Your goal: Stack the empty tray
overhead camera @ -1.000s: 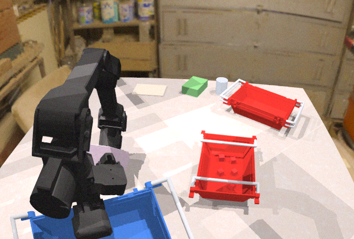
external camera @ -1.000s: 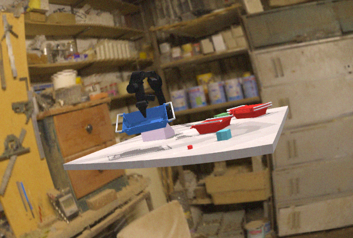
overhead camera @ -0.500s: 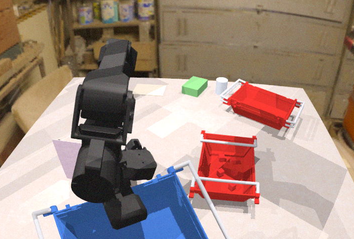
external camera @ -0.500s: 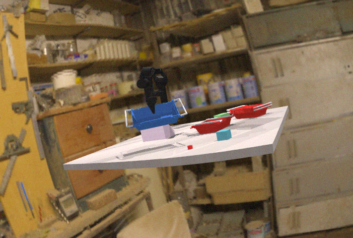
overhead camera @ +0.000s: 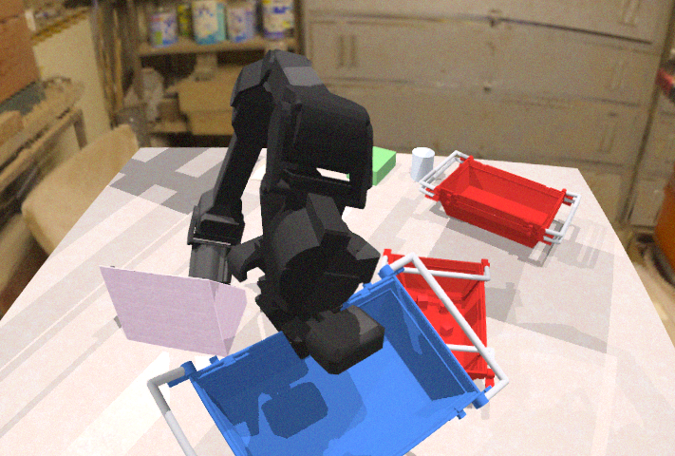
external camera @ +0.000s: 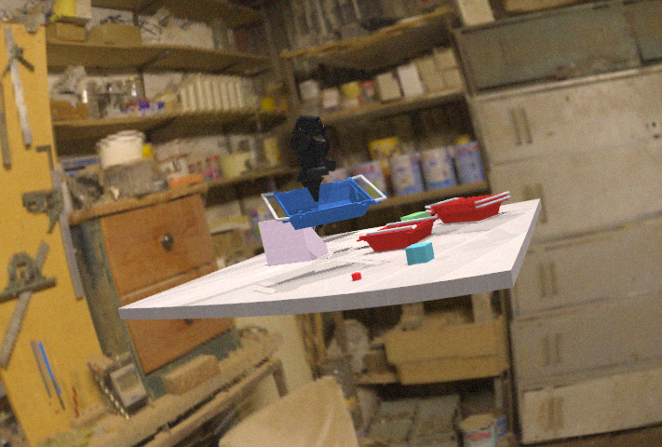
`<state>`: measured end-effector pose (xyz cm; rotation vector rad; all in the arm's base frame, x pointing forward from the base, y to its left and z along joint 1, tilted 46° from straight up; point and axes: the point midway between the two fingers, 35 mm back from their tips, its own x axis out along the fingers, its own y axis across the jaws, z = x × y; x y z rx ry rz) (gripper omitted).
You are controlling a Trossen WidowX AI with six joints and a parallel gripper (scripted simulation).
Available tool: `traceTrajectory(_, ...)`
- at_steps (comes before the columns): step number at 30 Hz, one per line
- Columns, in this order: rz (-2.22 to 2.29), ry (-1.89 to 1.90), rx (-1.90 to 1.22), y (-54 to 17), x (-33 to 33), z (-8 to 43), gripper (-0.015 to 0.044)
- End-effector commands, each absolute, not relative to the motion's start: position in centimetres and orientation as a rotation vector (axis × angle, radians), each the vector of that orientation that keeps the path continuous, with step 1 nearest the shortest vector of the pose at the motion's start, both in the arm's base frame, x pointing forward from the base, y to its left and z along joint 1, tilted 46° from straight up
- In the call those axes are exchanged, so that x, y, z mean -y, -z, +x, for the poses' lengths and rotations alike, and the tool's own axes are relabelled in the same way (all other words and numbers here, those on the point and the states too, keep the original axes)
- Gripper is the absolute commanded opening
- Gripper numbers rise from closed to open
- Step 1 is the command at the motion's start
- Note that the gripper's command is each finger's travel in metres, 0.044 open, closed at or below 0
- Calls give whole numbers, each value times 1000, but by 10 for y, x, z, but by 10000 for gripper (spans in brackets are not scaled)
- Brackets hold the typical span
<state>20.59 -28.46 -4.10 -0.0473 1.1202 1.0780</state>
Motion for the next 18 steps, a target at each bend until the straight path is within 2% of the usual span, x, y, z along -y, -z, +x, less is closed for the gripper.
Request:
traceTrajectory(1,-120,-1076,-1082,17,277,226,0)
traceTrajectory(18,-284,-1180,-941,-43,208,287,0)
